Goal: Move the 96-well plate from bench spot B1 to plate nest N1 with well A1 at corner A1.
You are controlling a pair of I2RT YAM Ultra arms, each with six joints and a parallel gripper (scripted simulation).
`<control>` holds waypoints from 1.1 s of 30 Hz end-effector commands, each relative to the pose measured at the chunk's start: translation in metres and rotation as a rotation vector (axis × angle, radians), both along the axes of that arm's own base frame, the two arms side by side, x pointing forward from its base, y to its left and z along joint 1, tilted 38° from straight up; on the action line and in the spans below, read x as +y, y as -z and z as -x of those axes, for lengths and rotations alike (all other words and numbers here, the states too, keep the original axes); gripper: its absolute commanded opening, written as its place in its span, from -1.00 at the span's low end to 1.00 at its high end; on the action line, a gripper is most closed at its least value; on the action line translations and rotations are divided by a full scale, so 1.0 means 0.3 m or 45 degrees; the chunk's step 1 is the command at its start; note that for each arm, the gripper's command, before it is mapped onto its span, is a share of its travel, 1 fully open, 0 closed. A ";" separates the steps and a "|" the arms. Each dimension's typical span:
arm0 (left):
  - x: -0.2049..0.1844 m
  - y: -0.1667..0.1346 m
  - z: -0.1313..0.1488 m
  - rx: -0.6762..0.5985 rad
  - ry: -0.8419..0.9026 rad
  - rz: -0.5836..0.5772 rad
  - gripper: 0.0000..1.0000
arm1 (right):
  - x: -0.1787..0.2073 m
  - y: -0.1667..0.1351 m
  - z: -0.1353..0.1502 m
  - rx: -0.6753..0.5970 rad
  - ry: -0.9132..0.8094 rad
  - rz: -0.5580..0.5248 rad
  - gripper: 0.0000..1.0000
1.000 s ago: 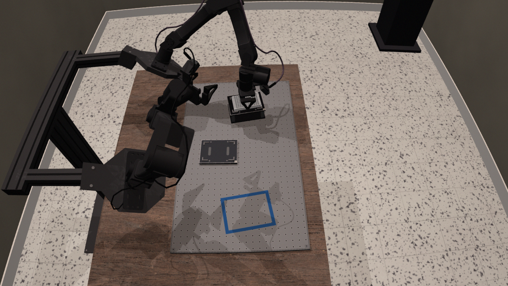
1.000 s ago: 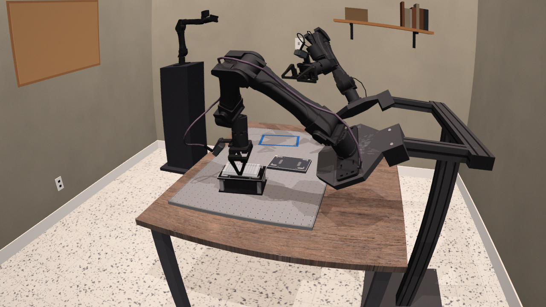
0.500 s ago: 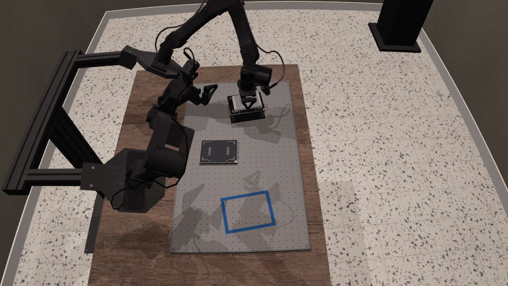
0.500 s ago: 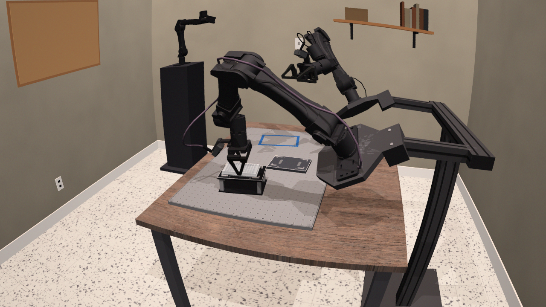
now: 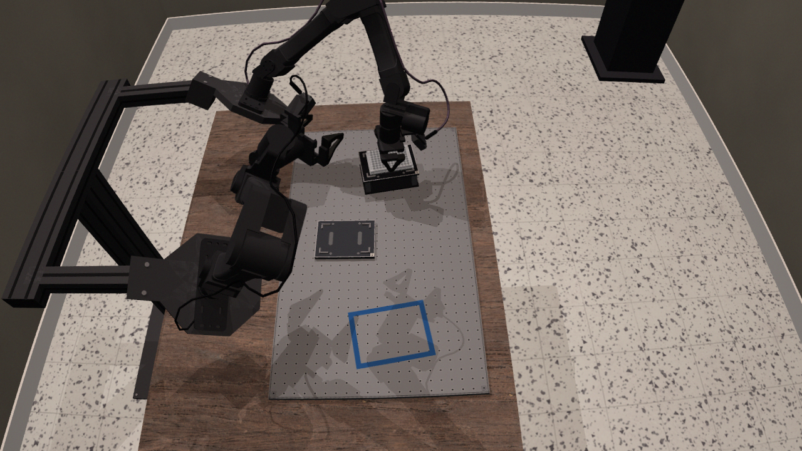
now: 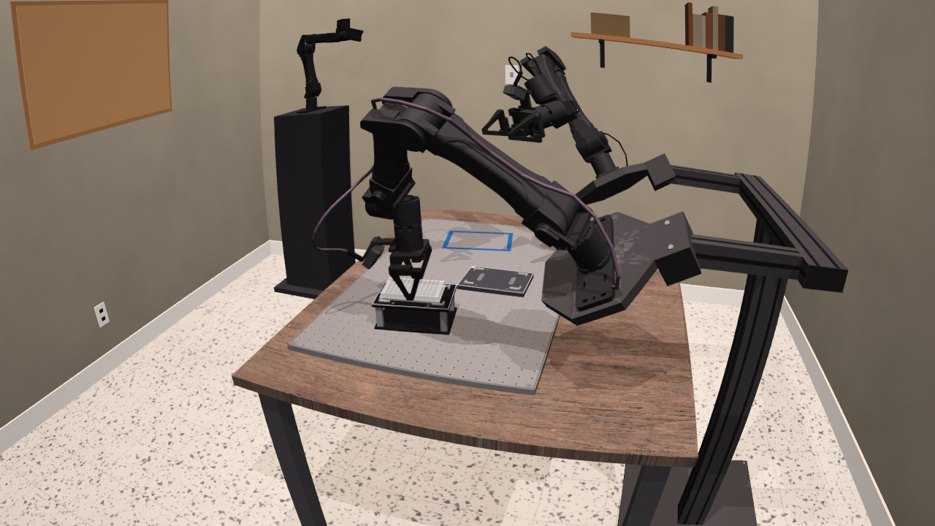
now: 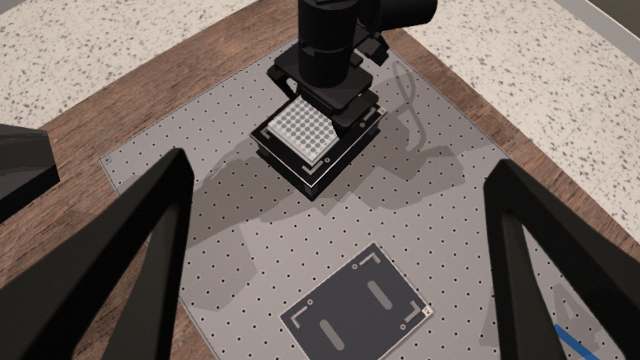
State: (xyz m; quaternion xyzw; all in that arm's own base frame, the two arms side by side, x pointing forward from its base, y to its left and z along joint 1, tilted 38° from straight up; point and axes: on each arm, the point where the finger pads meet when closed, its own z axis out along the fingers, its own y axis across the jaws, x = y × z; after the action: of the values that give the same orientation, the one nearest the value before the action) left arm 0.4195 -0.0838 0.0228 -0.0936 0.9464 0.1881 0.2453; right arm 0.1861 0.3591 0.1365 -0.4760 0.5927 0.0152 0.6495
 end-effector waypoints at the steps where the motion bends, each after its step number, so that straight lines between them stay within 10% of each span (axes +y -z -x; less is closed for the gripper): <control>1: -0.032 -0.056 0.007 -0.020 0.012 0.002 0.62 | 0.014 -0.018 0.013 -0.007 -0.019 -0.027 1.00; 33: -0.065 -0.072 0.020 -0.016 0.019 0.032 0.62 | 0.014 -0.018 0.013 -0.007 -0.019 -0.027 1.00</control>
State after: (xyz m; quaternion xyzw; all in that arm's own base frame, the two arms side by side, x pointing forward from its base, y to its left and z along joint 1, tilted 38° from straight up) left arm 0.4078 -0.0840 0.0228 -0.0947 0.9491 0.1953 0.2285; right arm 0.1861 0.3591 0.1365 -0.4760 0.5927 0.0152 0.6495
